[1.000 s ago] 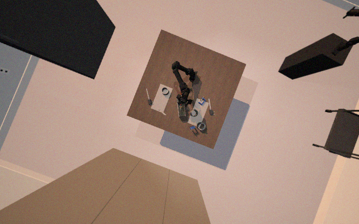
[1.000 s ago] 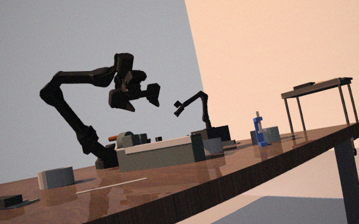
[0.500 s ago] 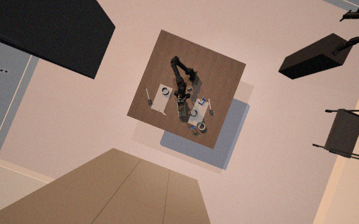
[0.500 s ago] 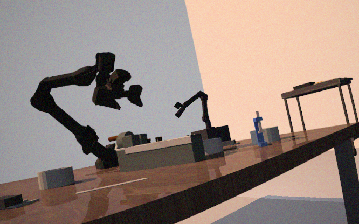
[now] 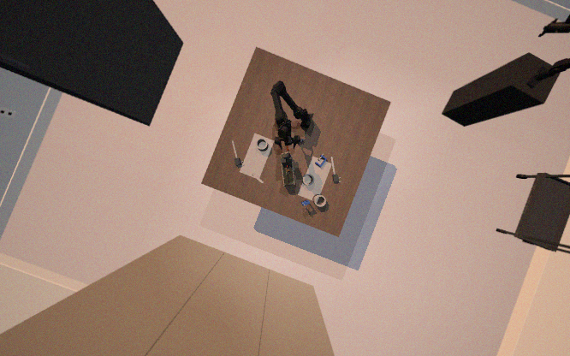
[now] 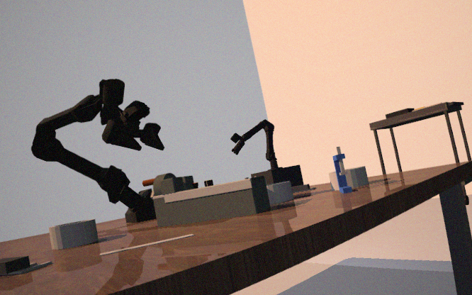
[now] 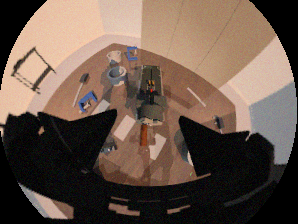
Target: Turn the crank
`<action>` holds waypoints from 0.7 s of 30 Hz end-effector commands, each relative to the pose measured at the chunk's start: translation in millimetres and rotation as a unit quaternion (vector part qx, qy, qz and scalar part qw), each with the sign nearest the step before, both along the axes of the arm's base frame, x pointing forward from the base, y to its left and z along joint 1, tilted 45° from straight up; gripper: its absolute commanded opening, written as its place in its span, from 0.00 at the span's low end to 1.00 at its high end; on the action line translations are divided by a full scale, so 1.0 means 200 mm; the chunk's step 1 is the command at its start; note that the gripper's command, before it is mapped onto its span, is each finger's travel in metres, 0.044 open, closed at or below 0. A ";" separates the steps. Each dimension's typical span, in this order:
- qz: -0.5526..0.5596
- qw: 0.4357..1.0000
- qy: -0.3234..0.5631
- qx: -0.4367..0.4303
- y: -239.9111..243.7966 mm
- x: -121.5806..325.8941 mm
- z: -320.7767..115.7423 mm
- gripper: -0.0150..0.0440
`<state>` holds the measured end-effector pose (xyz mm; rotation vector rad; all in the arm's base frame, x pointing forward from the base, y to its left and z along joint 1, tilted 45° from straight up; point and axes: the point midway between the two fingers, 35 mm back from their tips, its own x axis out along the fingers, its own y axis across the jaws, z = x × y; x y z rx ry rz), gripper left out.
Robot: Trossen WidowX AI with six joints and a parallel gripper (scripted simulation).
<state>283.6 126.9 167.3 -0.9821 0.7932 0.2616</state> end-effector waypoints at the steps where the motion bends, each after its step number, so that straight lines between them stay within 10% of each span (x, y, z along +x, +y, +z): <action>1: 0.016 1.000 0.011 -0.005 -0.02 -0.04 0.00 1.00; 21: 0.016 1.000 0.010 -0.006 -0.19 0.00 -0.18 1.00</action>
